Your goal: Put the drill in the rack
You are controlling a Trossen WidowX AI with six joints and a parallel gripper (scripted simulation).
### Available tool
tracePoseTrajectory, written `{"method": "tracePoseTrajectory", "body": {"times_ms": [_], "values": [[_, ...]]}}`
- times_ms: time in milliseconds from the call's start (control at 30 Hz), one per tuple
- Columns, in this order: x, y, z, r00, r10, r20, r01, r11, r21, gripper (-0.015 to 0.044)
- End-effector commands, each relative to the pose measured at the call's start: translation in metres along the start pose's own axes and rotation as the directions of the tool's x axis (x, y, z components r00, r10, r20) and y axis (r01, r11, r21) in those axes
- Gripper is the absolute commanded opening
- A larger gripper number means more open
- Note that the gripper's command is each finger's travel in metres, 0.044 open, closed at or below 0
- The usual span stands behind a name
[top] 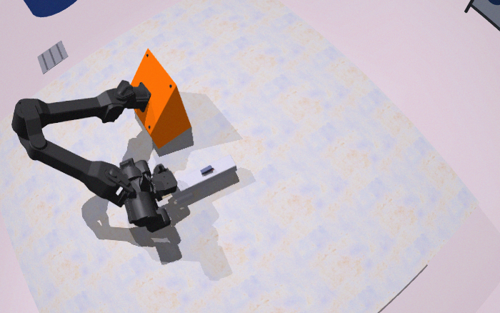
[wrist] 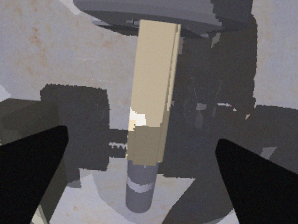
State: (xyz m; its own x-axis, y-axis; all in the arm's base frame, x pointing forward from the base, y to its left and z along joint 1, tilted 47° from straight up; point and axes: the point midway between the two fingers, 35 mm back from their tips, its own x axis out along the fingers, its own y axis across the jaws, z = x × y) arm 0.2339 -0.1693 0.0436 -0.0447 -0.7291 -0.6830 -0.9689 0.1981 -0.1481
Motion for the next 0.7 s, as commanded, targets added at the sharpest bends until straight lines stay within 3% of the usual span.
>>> {"method": "tracePoseTrajectory", "body": {"times_ms": [0,400,667], "values": [[0.0011,0.0003,0.0025,1.0,0.001,0.001,-0.001,1.0,0.002,0.044],[0.0034,0.0007,0.0085,1.0,0.001,0.001,-0.001,1.0,0.002,0.044],[0.0023,-0.0002,0.0065,1.0,-0.001,0.0,0.001,1.0,0.001,0.023]]}}
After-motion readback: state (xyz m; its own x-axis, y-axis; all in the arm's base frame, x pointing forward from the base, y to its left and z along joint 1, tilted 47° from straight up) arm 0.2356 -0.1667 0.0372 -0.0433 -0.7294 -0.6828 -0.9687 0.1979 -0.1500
